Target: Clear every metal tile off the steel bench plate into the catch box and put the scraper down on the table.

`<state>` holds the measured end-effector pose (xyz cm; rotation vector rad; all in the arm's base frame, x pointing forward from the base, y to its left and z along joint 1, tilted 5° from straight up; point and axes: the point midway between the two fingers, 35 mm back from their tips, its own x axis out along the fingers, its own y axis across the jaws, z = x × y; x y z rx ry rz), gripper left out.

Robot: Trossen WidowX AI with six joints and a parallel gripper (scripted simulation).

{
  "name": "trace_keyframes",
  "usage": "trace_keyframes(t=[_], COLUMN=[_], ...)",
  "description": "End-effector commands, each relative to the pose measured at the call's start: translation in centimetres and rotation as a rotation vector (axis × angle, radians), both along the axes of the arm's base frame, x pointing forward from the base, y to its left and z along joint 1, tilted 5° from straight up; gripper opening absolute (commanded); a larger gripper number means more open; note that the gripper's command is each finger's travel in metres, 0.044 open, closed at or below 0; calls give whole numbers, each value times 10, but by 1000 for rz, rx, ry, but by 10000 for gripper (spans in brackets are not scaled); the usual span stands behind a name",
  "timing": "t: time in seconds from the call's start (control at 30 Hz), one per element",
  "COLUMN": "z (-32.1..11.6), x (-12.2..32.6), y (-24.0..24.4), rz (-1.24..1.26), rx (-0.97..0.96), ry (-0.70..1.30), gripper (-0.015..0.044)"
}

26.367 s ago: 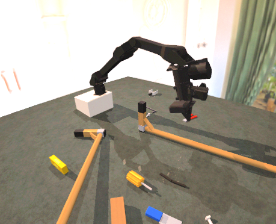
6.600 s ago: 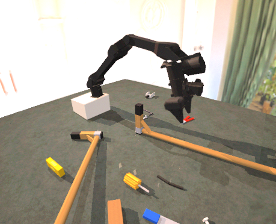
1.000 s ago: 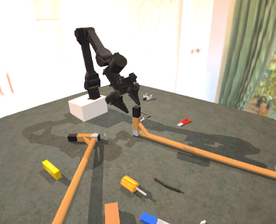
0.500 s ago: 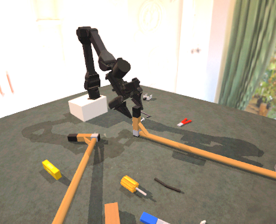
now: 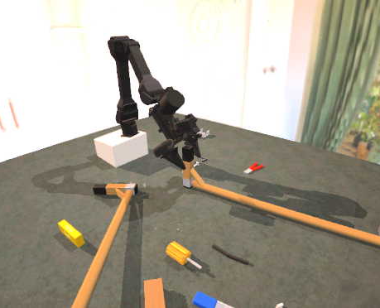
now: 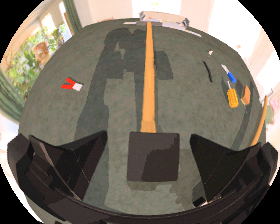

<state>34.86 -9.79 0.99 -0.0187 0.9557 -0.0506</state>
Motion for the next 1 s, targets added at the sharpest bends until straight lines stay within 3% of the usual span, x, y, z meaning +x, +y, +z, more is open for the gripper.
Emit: trace_keyframes(t=[0.0, 0.03, 0.47, 0.7, 0.77, 0.97], z=[-7, -7, -3, -3, -2, -1], x=[3, 4, 1, 1, 1, 1], y=[0, 0, 0, 0, 0, -1], rz=[-6, -6, 0, 0, 0, -1], rx=[-1, -1, 0, 0, 1, 2], ry=[4, 4, 1, 1, 1, 1], gripper=[440, 440, 99, 52, 0, 0])
